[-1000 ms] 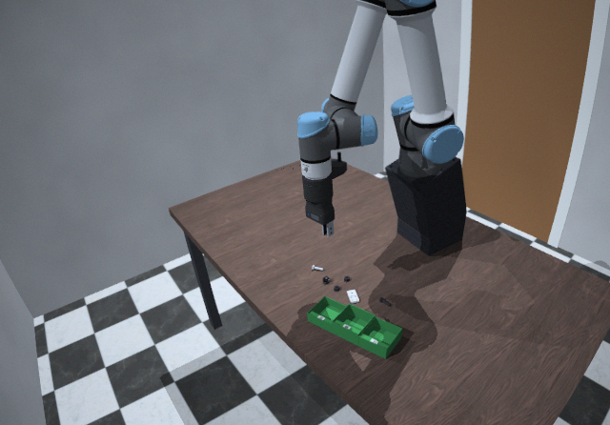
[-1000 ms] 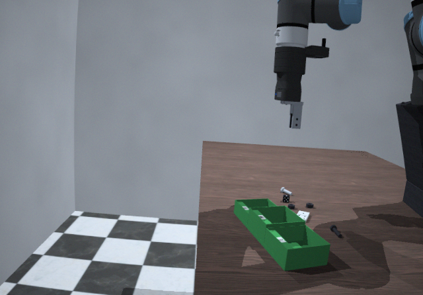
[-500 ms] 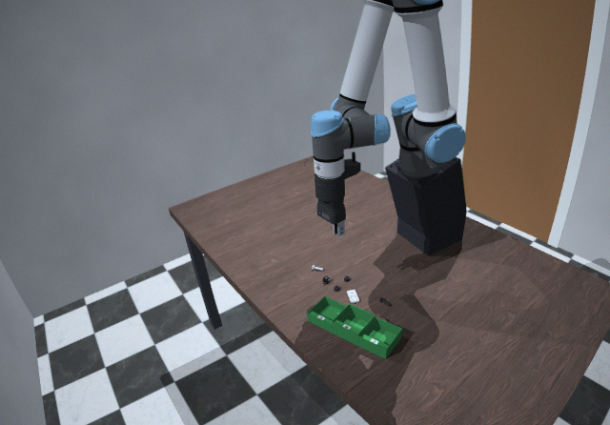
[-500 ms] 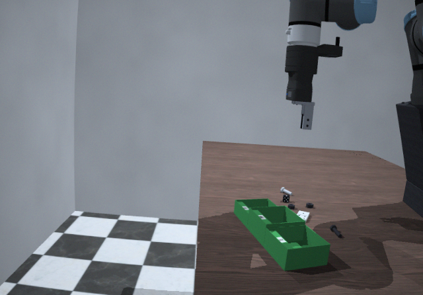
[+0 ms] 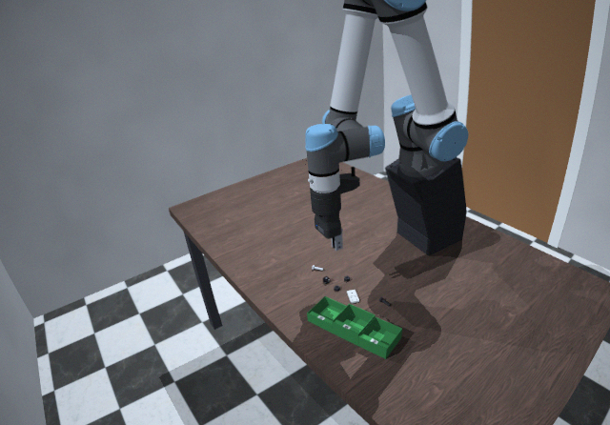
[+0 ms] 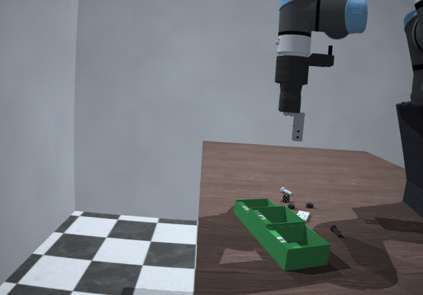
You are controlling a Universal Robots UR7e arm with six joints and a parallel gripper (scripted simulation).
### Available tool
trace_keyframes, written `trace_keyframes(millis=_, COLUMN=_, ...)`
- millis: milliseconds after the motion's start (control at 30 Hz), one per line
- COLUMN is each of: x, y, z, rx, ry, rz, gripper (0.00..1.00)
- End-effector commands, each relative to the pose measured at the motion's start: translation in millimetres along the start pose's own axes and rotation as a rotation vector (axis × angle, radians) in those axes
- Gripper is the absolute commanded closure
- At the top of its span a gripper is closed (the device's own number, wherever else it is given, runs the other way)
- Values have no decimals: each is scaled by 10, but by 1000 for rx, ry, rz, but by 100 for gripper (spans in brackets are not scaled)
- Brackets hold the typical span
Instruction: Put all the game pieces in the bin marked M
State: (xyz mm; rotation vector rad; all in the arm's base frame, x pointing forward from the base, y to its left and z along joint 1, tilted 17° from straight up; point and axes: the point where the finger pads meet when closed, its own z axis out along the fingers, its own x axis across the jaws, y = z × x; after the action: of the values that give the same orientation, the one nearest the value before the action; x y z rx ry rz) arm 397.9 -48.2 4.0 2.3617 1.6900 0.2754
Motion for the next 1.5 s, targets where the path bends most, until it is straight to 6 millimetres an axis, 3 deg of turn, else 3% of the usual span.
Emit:
trace_keyframes(millis=0, x=232, y=312, z=346, rx=-7, ry=-7, rz=157, gripper=69)
trace_keyframes(millis=200, x=361, y=447, z=517, rx=-2, ry=3, rz=236, gripper=69)
trace_keyframes(millis=233, x=443, y=557, z=646, rx=0, ry=7, rz=293, gripper=69)
trace_keyframes(millis=533, x=685, y=852, z=1001, rx=5, ry=22, rz=467, gripper=69)
trace_keyframes(millis=1467, x=684, y=813, z=1004, rx=6, ry=30, rz=1030, gripper=69)
